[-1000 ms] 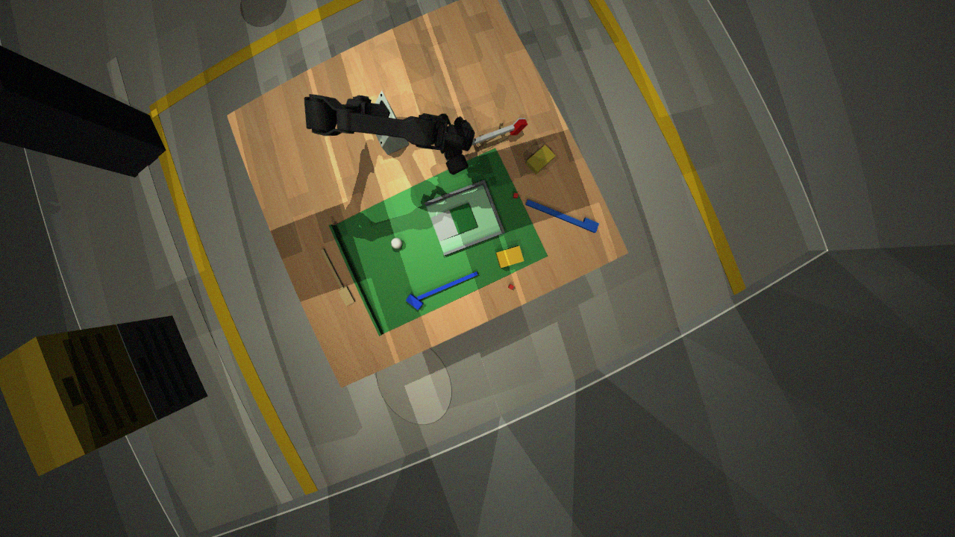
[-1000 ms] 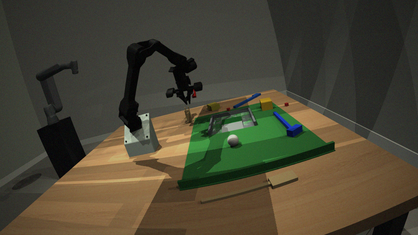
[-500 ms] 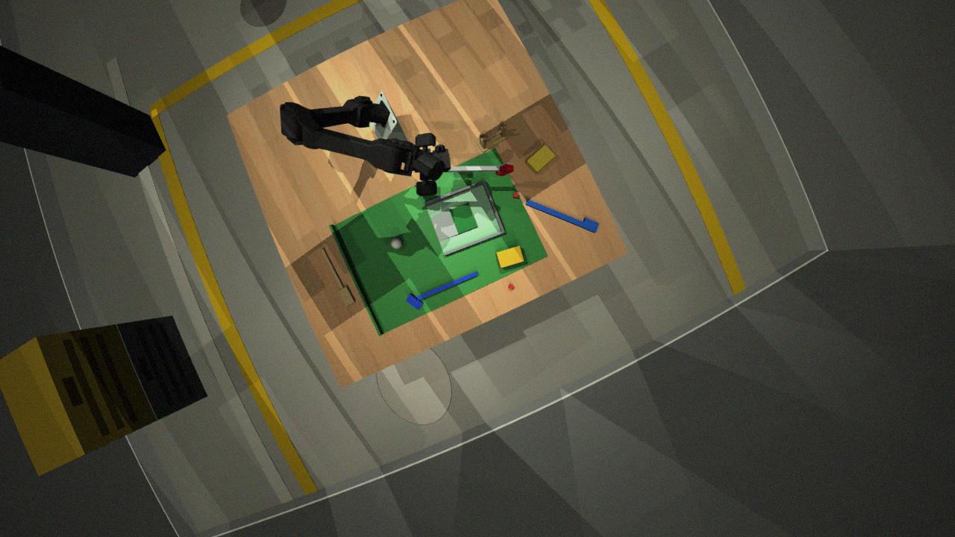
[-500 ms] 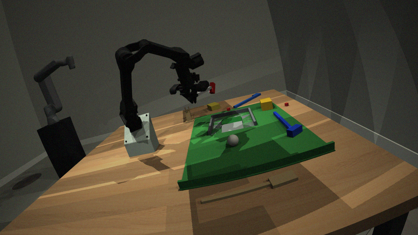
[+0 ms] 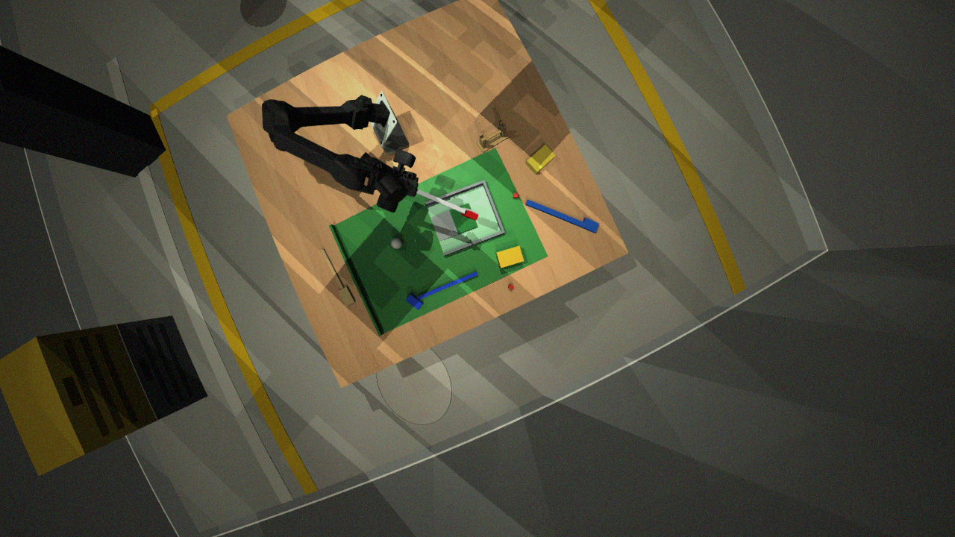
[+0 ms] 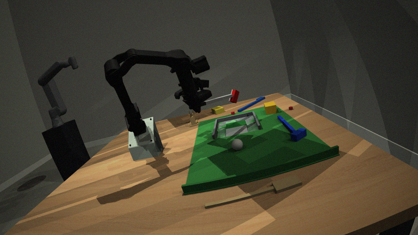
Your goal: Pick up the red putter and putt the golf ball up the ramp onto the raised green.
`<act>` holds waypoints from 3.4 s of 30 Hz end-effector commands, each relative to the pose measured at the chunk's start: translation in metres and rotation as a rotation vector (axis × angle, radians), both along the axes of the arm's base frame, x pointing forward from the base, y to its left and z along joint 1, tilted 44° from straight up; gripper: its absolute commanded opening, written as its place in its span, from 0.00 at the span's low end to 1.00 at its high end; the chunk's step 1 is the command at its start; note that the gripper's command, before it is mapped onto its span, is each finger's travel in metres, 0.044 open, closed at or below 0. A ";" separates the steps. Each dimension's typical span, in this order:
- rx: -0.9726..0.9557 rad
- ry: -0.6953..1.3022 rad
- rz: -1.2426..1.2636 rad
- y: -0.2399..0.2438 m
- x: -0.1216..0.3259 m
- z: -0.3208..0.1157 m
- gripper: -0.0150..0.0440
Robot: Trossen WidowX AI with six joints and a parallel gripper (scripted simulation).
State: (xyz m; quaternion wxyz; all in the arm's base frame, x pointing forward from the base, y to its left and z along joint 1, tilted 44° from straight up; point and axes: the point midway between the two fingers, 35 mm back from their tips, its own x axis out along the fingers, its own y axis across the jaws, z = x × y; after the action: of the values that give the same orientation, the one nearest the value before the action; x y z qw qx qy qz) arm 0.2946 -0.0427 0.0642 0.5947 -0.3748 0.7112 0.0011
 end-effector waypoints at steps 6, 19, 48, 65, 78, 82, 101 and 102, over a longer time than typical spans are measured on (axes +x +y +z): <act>-0.061 -0.135 -0.206 -0.043 -0.022 0.045 0.25; -0.173 -0.324 -0.510 -0.097 -0.076 0.103 0.25; -0.250 -0.433 -0.682 -0.148 -0.120 0.102 0.25; -0.252 -0.433 -0.681 -0.166 -0.123 0.084 0.25; -0.259 -0.441 -0.687 -0.167 -0.123 0.087 0.25; -0.258 -0.440 -0.686 -0.170 -0.124 0.089 0.25; -0.250 -0.426 -0.681 -0.184 -0.129 0.099 0.25; -0.245 -0.426 -0.683 -0.180 -0.125 0.094 0.25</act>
State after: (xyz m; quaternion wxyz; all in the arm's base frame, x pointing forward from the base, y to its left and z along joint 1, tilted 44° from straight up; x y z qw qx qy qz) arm 0.1653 -0.2278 0.1652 0.6450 -0.1793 0.6494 -0.3608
